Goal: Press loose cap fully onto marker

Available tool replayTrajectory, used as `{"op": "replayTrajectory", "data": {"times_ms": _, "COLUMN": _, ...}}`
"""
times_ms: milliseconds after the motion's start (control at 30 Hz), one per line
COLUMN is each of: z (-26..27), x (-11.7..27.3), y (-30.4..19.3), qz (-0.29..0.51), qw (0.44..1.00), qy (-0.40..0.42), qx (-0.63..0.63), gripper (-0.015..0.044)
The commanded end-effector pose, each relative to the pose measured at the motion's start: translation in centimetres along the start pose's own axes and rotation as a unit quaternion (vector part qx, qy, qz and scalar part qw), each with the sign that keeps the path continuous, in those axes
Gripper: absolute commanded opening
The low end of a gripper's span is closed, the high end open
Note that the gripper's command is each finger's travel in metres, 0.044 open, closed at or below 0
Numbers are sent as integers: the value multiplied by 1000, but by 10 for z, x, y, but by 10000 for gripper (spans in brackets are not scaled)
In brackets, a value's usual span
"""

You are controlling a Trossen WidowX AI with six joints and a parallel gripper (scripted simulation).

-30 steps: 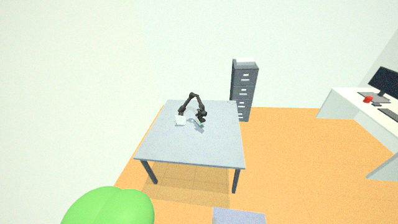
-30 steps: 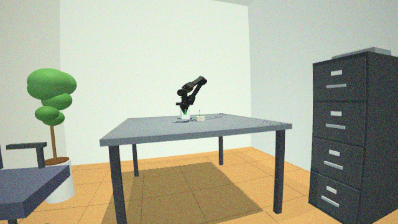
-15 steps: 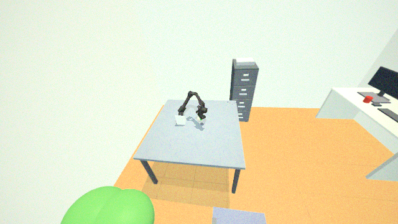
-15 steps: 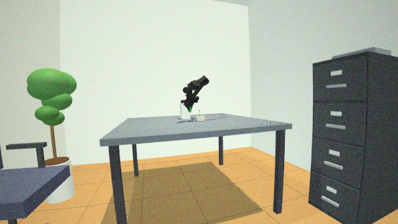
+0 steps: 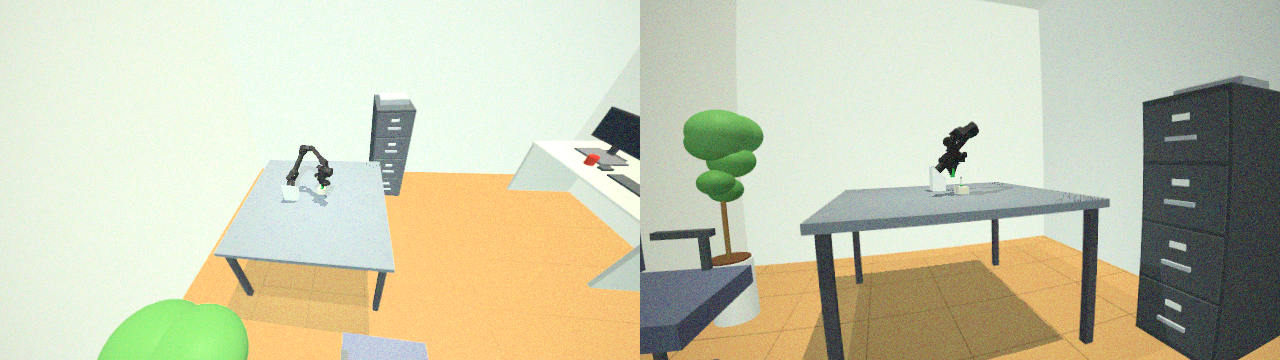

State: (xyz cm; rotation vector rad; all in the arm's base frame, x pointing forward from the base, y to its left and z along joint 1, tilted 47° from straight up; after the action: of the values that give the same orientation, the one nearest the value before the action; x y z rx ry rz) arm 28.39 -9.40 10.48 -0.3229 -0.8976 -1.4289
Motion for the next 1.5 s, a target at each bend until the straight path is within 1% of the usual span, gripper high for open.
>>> {"op": "replayTrajectory", "data": {"times_ms": 0, "z": 13, "x": 4, "y": 1, "qz": -2, "qw": 1000, "qy": 2, "qx": -4, "gripper": 0}}
{"op": "replayTrajectory", "data": {"times_ms": 567, "z": 63, "x": 18, "y": 1, "qz": -2, "qw": 1000, "qy": 4, "qx": -4, "gripper": 0}}
{"op": "replayTrajectory", "data": {"times_ms": 1033, "z": 64, "x": 9, "y": 1, "qz": -2, "qw": 1000, "qy": 4, "qx": -4, "gripper": 0}}
{"op": "replayTrajectory", "data": {"times_ms": 1467, "z": 63, "x": -12, "y": 2, "qz": -2, "qw": 1000, "qy": 4, "qx": -4, "gripper": 0}}
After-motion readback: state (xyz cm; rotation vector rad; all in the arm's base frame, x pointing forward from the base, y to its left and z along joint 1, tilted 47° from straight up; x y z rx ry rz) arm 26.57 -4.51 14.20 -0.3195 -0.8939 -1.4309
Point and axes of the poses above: the point midway between the two fingers, 35 mm back from their tips, its own x axis back along the fingers, its own z axis across the jaws, y = z × x, the point moved 9 cm from there along x, back along the fingers, and after that the axes turned 14 degrees about -x, right-handed, at the moved point
